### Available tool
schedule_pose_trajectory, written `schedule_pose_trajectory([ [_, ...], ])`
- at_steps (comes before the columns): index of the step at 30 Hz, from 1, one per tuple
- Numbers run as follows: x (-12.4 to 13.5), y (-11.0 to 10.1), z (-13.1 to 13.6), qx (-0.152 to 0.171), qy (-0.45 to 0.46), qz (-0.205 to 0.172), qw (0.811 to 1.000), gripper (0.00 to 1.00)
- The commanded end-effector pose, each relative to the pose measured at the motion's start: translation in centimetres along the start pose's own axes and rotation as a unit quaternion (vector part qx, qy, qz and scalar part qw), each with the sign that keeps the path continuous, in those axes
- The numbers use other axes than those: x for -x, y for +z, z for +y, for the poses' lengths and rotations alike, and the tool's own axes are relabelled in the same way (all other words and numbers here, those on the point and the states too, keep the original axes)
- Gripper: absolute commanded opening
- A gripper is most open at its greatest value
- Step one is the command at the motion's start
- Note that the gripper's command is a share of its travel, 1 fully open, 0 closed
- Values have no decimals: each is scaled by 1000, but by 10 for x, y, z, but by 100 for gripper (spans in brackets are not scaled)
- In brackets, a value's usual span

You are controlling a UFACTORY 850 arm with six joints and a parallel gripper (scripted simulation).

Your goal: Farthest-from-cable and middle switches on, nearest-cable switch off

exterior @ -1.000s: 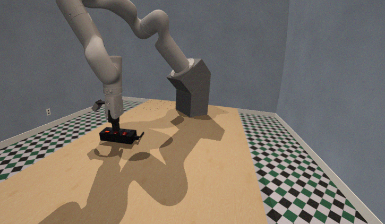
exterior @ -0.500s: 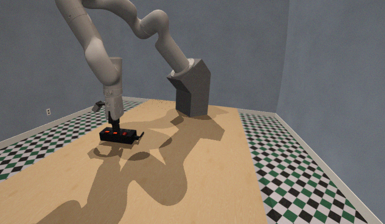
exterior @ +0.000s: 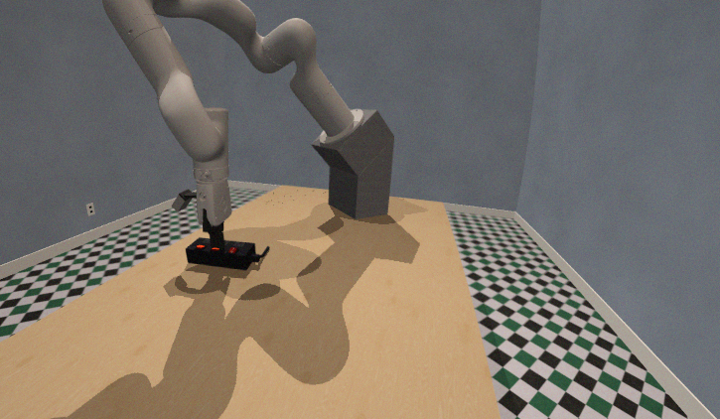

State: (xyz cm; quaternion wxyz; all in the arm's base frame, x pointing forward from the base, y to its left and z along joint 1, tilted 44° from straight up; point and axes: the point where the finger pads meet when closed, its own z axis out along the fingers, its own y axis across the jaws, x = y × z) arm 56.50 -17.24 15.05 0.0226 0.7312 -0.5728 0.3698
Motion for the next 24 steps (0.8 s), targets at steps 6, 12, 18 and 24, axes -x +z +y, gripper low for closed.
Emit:
schedule_pose_trajectory([
  [6,0,0,-1,0,0,0,1000,0],
  [12,0,-1,-1,0,0,0,1000,0],
  [18,0,-14,-1,0,0,0,1000,0],
  [24,0,-26,-1,0,0,0,1000,0],
])
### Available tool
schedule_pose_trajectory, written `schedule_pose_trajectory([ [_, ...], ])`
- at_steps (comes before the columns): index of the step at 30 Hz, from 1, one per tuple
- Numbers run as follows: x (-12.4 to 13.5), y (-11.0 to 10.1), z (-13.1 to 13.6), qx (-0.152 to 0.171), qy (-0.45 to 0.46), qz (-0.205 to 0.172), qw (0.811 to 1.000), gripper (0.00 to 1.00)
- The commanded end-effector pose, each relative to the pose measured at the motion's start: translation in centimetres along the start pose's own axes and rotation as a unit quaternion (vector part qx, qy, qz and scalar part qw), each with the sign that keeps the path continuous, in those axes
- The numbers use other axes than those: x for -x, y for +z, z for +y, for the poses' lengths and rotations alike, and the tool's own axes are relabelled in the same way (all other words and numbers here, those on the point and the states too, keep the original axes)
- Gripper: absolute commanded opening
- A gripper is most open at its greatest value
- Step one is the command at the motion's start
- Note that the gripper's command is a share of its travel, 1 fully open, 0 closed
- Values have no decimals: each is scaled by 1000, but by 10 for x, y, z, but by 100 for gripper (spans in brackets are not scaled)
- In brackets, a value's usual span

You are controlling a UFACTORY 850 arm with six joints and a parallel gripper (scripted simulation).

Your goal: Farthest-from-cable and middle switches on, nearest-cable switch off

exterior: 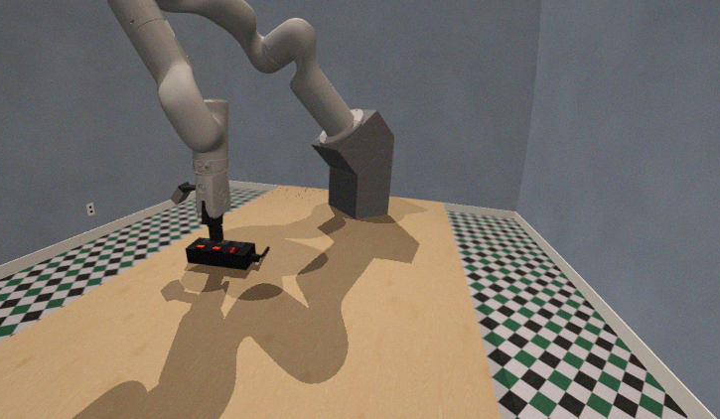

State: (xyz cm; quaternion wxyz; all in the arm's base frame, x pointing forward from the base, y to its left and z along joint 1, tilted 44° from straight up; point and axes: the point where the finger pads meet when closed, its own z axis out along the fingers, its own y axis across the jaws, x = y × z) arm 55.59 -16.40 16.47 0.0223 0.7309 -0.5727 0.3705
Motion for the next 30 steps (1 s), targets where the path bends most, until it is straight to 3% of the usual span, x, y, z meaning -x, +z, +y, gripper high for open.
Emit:
schedule_pose_trajectory([
  [1,0,-10,0,0,0,0,1000,0],
  [8,0,-20,0,0,0,0,1000,0],
  [27,0,-20,0,0,0,0,1000,0],
  [28,0,-20,0,0,0,0,1000,100],
  [30,0,-22,0,0,0,0,1000,100],
])
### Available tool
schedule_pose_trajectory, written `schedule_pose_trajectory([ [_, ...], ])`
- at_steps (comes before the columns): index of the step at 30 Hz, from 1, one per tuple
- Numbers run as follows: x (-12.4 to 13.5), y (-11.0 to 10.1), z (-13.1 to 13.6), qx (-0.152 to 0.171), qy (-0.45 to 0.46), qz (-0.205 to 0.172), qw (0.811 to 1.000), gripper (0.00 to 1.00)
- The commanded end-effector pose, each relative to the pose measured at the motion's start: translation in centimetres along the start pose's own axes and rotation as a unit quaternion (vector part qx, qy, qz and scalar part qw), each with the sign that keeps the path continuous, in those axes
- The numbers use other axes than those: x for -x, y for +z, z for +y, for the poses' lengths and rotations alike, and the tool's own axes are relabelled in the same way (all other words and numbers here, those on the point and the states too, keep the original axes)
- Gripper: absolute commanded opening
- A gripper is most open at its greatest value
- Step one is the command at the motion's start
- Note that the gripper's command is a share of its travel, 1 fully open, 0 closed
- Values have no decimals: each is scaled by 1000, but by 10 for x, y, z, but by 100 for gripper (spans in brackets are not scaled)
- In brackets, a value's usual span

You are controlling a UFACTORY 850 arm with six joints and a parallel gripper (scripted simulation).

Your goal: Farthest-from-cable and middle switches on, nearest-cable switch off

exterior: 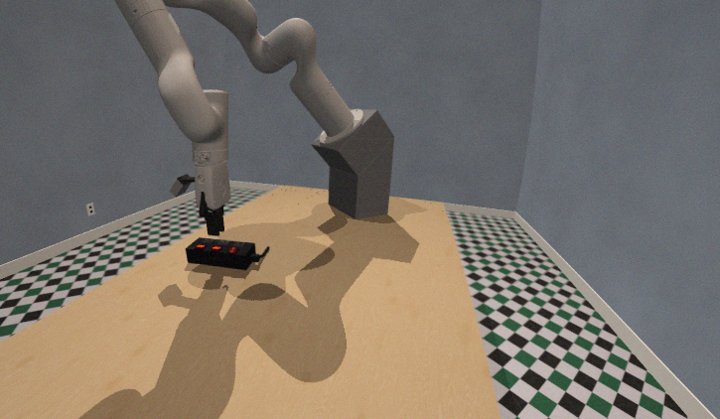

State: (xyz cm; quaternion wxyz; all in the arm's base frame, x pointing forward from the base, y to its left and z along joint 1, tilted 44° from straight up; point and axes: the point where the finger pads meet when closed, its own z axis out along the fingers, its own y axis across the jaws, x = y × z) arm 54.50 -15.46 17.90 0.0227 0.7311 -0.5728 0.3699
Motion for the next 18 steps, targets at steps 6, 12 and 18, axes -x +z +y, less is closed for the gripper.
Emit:
schedule_pose_trajectory([
  [6,0,-11,0,0,0,0,1000,100],
  [12,0,-44,0,0,0,0,1000,100],
  [18,0,-77,0,0,0,0,1000,100],
])
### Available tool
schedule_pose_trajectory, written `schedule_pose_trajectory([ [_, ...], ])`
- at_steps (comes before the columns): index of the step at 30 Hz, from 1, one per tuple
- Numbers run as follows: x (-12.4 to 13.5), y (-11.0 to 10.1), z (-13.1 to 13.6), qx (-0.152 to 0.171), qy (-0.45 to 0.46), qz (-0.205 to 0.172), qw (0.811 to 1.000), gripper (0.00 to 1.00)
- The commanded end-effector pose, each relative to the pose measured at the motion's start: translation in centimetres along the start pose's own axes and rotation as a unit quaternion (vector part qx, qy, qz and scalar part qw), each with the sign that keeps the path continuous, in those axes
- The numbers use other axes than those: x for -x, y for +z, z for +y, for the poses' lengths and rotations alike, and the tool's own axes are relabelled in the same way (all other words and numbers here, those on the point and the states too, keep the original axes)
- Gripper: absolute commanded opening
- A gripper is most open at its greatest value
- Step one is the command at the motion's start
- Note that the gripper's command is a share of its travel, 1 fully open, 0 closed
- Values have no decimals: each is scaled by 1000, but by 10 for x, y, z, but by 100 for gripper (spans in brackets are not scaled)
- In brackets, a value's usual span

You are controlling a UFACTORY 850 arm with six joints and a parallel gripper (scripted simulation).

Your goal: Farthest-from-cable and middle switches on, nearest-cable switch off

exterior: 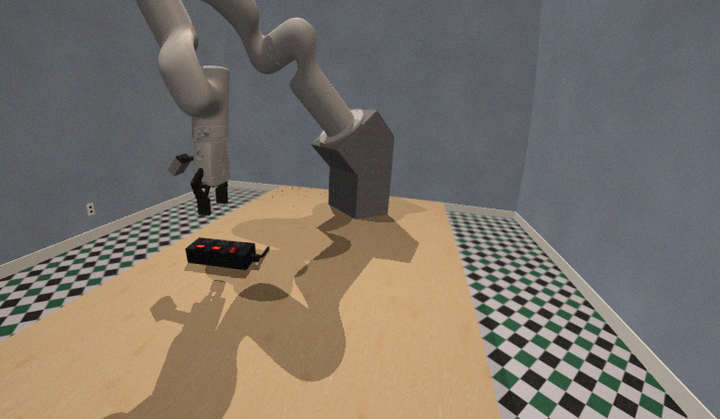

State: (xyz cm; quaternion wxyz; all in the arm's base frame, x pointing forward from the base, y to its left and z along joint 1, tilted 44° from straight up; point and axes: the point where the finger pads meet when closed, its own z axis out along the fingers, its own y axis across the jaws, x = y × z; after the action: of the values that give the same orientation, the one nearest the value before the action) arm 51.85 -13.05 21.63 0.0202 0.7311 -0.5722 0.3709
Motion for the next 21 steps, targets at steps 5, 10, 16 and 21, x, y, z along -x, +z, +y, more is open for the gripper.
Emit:
schedule_pose_trajectory([
  [5,-1,-37,0,2,0,1,1000,100],
  [10,-1,-46,0,2,0,1,1000,100],
  [16,-1,-47,0,2,0,1,1000,100],
  [21,-1,-47,0,2,0,1,1000,100],
])
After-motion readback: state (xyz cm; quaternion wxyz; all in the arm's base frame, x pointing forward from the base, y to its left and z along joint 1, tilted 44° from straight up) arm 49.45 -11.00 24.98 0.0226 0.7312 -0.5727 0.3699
